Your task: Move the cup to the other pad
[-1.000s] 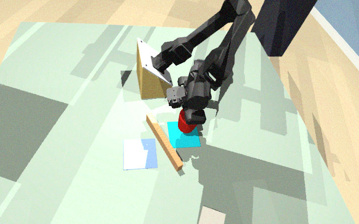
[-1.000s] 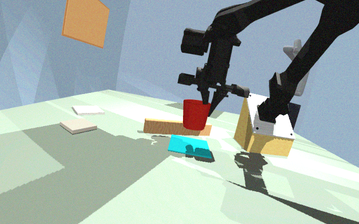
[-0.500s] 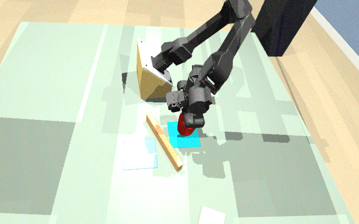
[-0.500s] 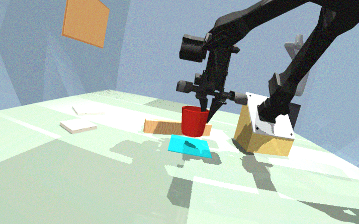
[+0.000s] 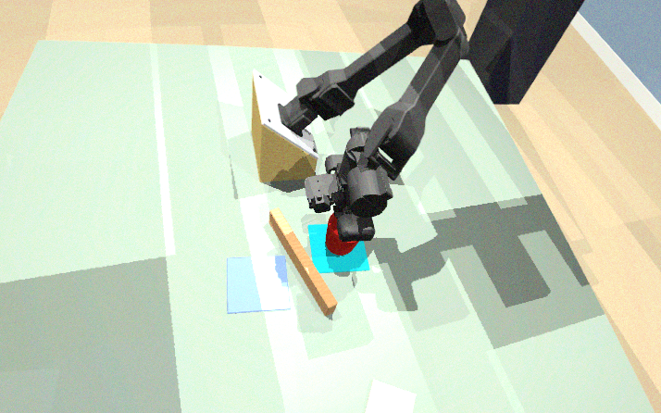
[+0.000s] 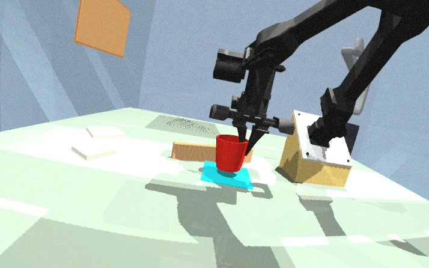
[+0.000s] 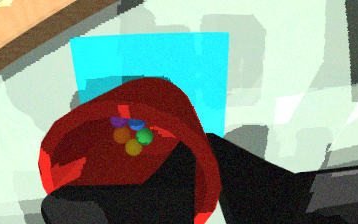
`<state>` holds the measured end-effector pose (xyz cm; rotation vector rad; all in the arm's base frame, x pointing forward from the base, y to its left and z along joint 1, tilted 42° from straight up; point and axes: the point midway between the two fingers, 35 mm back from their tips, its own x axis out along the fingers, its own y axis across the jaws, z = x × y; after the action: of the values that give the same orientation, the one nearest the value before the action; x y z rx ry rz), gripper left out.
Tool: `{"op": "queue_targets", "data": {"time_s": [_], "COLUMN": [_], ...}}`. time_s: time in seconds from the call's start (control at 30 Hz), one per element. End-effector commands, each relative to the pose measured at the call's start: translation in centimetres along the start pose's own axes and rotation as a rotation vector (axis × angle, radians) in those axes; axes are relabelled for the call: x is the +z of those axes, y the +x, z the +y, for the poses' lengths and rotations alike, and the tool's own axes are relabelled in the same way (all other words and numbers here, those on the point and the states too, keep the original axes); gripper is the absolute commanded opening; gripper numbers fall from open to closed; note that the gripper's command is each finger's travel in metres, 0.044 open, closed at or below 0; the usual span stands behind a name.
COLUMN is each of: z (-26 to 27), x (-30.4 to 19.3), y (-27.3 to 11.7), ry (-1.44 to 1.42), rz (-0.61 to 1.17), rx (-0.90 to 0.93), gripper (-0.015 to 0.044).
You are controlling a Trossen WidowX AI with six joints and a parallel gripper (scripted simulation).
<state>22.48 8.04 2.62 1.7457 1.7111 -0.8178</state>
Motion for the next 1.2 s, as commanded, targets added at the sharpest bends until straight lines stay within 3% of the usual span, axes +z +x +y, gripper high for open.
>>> {"op": "queue_targets", "data": {"time_s": [0.0,0.63,0.8,1.17], "z": [-0.31,-0.16,-0.16,-0.10], "x": [0.00,-0.08,-0.08,-0.04], "y": [0.62,0.89,0.89,0.35], "ry": [0.009,0.000,0.000,0.001], "rz": [0.007,0.002,0.002,0.001], "rx": [-0.007,-0.002,-0.002,-0.002], "gripper": [0.0000,0.0000,0.0128,0.0128]}}
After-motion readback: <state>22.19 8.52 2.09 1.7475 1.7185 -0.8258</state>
